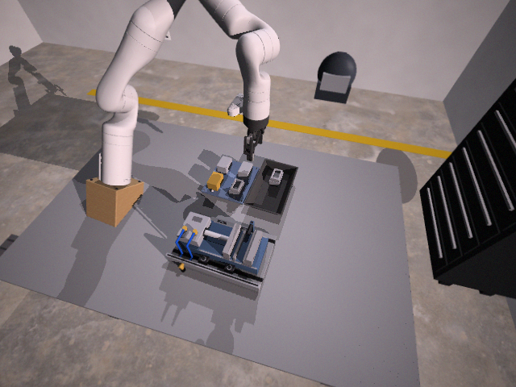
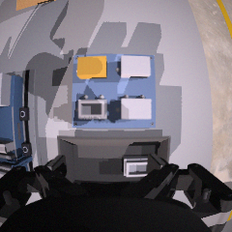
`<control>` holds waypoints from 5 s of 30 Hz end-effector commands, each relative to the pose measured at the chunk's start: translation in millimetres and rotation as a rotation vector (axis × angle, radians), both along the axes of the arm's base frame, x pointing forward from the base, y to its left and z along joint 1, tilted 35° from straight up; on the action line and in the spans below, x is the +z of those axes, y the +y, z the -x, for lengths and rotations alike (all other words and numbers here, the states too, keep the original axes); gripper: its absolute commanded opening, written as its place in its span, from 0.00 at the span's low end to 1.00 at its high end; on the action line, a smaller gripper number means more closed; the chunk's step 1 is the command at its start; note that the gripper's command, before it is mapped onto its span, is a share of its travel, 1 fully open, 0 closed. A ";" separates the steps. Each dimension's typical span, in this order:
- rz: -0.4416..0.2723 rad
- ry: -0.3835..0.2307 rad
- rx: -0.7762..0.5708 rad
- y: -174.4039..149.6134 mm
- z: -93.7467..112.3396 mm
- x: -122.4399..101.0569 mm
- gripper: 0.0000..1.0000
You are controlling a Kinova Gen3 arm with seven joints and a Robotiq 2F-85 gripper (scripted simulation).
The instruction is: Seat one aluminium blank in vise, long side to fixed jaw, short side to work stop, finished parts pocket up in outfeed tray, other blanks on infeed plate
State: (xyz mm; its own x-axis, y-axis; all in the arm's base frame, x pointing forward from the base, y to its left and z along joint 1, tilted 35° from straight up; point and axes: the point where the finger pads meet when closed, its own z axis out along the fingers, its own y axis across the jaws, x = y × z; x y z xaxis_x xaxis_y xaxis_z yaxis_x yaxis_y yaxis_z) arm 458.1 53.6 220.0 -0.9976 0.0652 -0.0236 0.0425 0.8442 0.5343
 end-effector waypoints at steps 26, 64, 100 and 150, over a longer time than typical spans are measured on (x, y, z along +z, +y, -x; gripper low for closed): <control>-0.039 -0.005 -0.001 1.6 -3.2 2.6 1.00; -0.039 -0.005 -0.001 1.6 -3.3 2.7 0.00; -0.039 -0.005 -0.001 22.1 -5.5 -27.3 0.00; -0.039 -0.005 -0.001 40.6 -7.4 -54.2 0.00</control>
